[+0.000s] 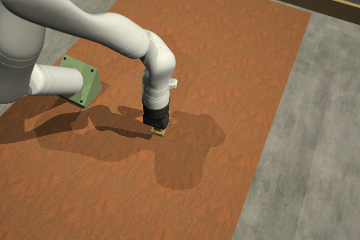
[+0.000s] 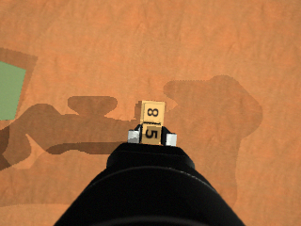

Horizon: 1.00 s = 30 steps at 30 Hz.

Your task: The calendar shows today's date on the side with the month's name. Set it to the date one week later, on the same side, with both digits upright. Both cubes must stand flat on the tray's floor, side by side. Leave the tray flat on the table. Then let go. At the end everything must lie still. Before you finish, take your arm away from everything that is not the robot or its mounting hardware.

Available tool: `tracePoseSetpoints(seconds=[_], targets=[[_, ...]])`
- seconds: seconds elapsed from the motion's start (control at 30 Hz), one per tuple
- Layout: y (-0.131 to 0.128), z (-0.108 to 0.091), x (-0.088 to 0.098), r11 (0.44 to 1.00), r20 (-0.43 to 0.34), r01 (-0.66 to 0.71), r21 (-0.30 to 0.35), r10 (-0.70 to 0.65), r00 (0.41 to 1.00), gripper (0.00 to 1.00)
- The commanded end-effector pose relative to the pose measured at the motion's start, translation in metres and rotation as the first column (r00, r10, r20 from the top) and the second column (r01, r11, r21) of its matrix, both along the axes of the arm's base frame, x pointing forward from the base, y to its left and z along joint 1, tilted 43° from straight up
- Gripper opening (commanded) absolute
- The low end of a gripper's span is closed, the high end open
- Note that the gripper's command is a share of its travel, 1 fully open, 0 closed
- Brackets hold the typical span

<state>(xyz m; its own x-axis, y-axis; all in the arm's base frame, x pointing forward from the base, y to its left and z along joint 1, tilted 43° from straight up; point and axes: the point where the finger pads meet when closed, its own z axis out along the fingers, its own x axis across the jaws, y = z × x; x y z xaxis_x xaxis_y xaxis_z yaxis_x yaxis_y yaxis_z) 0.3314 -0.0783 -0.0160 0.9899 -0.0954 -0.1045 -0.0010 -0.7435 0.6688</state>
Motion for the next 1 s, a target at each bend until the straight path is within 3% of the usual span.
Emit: tracePoseSetpoints(seconds=[0.0, 0.97], targets=[[0.0004, 0.0, 0.0004, 1.0, 0.001, -0.001, 0.001, 0.001, 1.0, 0.57], [-0.0058, -0.0069, -0.0009, 1.0, 0.001, -0.001, 0.001, 0.001, 1.0, 0.57]])
